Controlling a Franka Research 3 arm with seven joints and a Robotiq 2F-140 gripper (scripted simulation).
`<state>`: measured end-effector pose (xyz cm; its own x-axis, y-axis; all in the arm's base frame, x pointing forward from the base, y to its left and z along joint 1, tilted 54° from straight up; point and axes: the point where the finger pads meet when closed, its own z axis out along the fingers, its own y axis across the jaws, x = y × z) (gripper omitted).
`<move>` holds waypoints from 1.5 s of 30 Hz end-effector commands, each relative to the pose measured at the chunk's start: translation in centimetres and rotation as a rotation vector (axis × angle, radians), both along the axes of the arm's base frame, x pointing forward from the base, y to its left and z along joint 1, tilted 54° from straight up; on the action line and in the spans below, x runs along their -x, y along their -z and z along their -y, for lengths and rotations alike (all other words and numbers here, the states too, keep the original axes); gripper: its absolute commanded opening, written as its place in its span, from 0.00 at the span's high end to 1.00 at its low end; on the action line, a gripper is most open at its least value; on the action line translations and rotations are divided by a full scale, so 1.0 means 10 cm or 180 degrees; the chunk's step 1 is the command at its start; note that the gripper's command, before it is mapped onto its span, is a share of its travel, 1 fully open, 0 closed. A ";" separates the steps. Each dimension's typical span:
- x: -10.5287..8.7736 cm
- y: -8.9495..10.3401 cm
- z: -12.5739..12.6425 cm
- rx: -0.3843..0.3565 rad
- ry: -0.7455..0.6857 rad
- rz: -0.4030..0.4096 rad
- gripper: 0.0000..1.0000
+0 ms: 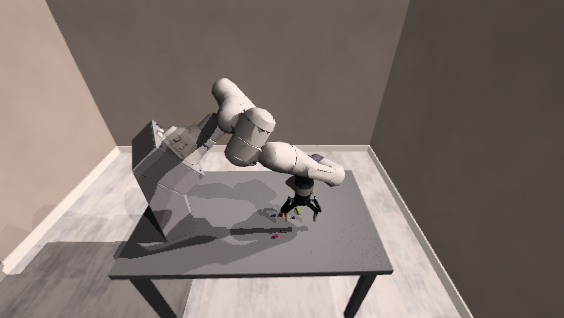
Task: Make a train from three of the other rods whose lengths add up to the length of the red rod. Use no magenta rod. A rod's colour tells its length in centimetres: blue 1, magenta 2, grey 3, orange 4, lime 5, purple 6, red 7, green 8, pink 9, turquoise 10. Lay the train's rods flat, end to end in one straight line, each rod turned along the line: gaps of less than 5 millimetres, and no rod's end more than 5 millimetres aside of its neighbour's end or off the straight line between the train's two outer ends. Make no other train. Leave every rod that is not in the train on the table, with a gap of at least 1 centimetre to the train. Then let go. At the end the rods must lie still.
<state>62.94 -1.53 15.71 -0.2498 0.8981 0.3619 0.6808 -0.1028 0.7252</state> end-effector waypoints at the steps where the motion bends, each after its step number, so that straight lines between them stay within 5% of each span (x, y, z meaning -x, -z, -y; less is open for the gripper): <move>1: 0.00 0.00 0.01 -0.0010 0.0015 0.0002 0.00; 34: 0.00 0.00 0.01 -0.0002 0.0008 0.0007 0.00; 45: 0.00 -0.04 -0.14 0.0665 -0.0515 0.0376 0.00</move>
